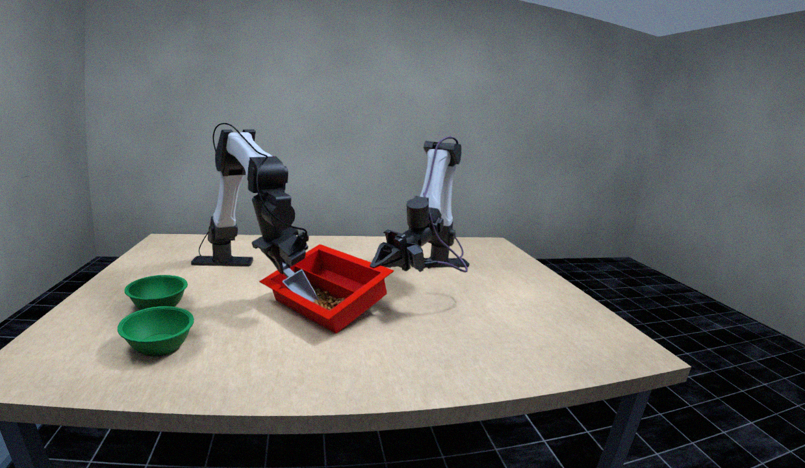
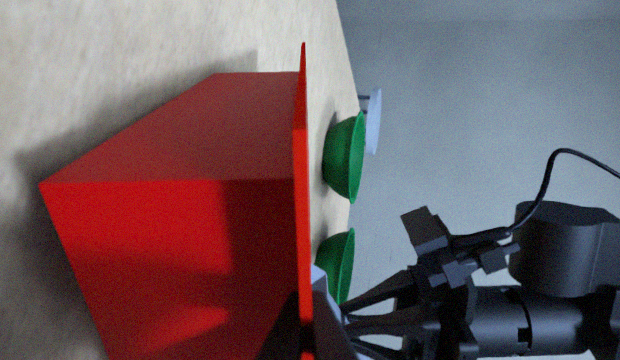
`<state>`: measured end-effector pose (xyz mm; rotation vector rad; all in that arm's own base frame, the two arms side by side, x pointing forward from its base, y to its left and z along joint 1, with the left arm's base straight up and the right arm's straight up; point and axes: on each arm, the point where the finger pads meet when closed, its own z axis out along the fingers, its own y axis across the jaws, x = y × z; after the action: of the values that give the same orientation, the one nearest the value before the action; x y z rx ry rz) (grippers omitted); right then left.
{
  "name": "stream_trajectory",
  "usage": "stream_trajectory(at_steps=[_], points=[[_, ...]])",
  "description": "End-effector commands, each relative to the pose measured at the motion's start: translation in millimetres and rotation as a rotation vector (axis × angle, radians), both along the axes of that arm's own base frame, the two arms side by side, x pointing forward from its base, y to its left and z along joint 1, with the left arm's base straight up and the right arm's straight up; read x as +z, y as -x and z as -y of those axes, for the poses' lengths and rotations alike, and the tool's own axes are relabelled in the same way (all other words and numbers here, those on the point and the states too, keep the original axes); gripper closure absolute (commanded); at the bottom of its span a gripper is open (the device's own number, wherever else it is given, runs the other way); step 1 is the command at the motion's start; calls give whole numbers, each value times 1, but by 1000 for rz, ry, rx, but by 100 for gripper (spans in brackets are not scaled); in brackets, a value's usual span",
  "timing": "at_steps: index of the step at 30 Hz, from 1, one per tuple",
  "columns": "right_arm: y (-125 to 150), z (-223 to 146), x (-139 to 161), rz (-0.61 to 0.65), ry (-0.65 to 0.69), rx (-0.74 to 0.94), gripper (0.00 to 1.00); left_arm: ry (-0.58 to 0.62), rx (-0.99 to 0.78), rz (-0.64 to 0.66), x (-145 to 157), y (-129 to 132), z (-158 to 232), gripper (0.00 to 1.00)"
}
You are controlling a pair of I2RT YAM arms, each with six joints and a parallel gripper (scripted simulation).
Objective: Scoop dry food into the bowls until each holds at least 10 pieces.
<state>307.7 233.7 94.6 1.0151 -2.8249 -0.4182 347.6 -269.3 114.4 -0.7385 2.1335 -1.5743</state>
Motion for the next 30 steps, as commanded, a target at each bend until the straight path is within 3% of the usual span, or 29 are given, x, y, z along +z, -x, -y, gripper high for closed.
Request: stream_trajectory(at_steps=[1, 2, 5, 6, 7, 9, 14, 30], points=[[-9, 0, 13, 45, -15, -15, 100, 20, -1, 78, 34, -9, 8, 100], [-5, 0, 0, -10, -10, -2, 100, 40, -17, 96, 41, -8, 9, 100], [-4, 0, 2, -30, -25, 12, 100, 3, 1, 56, 31, -9, 7, 100], [-7, -2, 13, 35, -11, -10, 100, 0, -2, 54, 32, -8, 9, 100], [-8, 2, 0, -26, -28, 11, 100, -5, 0, 50, 32, -9, 9, 100], [-7, 1, 2, -37, -44, 5, 100, -14, 0, 42, 33, -10, 9, 100], [-10, -1, 16, 24, -45, 3, 100, 31, -12, 88, 51, -13, 10, 100], [-8, -2, 14, -3, -66, 13, 100, 32, -11, 89, 51, -13, 10, 100]])
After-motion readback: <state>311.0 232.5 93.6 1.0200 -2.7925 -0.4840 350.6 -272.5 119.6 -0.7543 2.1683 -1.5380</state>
